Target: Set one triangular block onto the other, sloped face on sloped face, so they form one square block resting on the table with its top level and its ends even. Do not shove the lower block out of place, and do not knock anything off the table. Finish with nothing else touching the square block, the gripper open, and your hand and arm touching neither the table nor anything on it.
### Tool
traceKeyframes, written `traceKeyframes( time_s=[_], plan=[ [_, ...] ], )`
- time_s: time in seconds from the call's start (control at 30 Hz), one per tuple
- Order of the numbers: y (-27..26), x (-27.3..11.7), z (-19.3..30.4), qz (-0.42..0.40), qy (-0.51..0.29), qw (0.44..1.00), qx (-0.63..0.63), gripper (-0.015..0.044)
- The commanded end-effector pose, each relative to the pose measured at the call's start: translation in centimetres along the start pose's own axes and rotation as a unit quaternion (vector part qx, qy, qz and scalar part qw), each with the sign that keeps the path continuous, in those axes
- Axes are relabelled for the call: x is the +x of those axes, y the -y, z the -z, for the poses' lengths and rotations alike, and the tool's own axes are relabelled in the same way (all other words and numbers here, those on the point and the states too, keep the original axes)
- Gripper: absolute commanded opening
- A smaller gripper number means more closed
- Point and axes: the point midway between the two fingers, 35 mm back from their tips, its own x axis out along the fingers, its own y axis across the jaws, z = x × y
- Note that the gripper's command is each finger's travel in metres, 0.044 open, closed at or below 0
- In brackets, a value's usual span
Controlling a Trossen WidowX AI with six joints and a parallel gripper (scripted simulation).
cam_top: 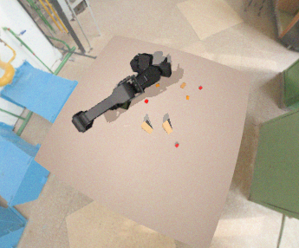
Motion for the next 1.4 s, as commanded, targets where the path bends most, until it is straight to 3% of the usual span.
traceKeyframes(
  time_s=[0.0,0.17,0.4,0.77,1.37],
  plan=[
    [3.9,-0.3,7.1,0.07,-0.163,0.945,0.276,0.044],
    [5.9,-1.9,12.1,0.15,-0.257,0.846,0.443,0.044],
    [7.6,-5.6,18.4,0.289,-0.353,0.651,0.607,0.044],
    [9.2,-13.4,26.1,0.532,-0.401,0.315,0.676,0.044],
    [9.2,-13.5,27.2,0.536,-0.4,0.309,0.676,0.044]
  ],
)
